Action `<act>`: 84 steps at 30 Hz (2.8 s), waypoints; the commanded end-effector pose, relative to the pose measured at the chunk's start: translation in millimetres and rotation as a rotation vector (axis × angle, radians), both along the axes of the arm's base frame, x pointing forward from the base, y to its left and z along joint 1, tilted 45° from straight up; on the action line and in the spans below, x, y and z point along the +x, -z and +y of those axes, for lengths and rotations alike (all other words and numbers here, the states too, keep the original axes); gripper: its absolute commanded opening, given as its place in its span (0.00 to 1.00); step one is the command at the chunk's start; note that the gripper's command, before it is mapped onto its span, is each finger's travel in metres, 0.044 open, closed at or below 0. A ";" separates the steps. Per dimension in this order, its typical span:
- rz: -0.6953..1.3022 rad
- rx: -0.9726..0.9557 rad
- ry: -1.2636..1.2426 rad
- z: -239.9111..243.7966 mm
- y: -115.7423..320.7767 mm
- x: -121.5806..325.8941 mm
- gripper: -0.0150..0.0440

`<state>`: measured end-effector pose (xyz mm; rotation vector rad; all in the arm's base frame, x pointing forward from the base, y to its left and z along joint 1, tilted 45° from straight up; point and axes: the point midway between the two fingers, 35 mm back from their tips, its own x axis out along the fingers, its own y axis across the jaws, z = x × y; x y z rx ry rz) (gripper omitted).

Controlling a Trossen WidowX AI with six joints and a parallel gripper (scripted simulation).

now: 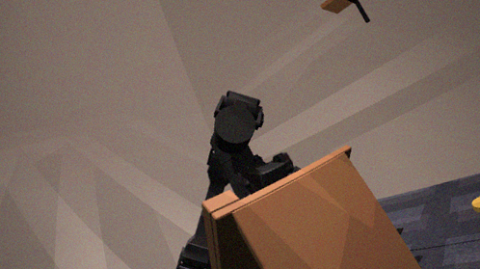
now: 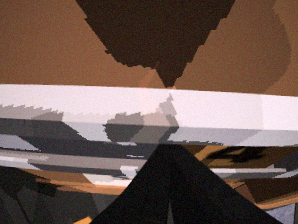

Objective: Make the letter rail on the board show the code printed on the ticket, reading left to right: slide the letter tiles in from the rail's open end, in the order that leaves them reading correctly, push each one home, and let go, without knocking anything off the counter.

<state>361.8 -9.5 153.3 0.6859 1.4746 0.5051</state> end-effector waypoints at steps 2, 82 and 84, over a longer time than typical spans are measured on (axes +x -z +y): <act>0.000 0.002 -0.002 -0.8 2.3 -1.1 0.25; -1.446 -0.567 -0.640 -42.7 -138.0 -130.4 1.00; -1.446 -0.567 -0.640 -42.7 -138.0 -130.4 1.00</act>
